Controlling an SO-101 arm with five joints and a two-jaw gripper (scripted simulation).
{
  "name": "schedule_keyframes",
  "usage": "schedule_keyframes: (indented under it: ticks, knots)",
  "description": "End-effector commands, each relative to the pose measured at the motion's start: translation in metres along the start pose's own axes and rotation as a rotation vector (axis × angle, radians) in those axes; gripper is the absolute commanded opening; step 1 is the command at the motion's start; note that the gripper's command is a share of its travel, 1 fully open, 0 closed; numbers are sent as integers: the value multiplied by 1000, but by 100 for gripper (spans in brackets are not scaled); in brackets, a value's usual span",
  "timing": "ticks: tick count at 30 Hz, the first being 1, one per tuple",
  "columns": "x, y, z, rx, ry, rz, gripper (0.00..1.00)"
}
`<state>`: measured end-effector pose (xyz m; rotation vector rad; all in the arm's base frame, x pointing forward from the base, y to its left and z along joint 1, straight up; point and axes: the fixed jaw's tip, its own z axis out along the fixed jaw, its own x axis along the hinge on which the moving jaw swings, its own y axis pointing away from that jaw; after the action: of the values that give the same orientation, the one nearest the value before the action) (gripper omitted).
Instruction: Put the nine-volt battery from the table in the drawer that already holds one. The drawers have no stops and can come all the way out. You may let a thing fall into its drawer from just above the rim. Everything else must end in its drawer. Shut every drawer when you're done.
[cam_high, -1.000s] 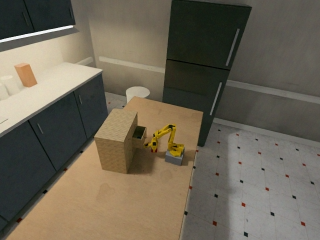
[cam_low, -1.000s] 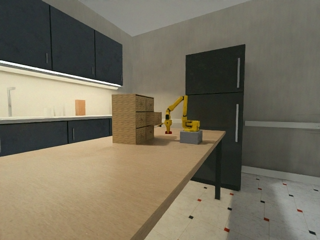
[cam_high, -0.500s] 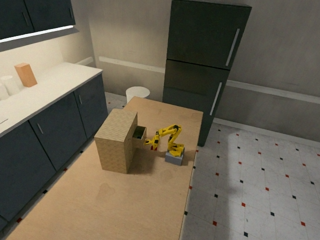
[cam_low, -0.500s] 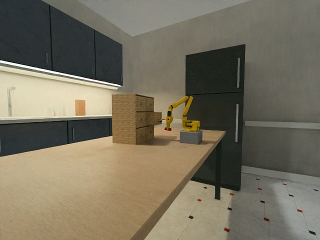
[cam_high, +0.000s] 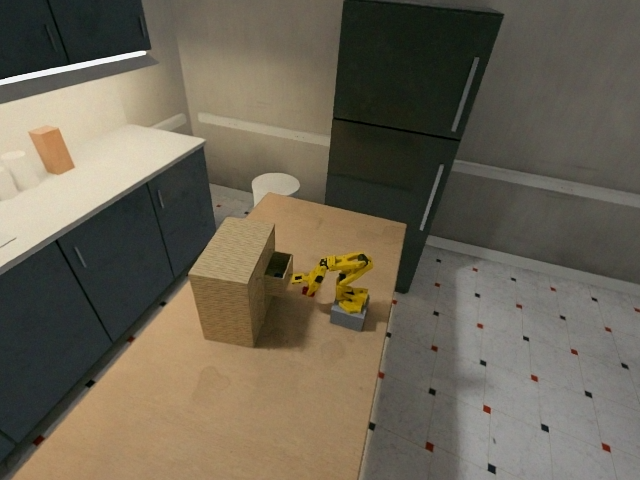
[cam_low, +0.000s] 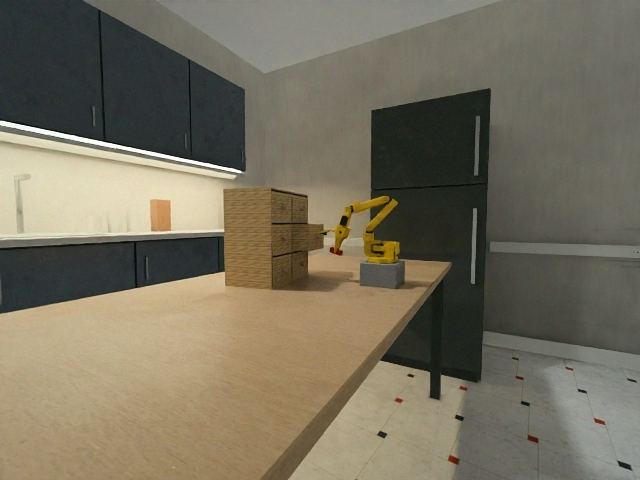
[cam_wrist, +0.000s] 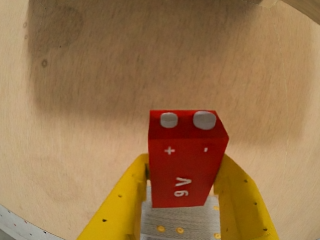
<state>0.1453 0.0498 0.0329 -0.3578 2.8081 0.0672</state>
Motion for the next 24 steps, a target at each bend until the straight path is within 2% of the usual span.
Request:
schedule_keyframes:
  ticks: [1, 7, 21, 24]
  knots:
    - [2, 1, -1, -4, 2, -1, 0]
    - [2, 1, -1, -4, 2, -1, 0]
    - [-13, 2, -48, -13, -299, -4, 0]
    - [-13, 2, -48, -13, -303, -4, 0]
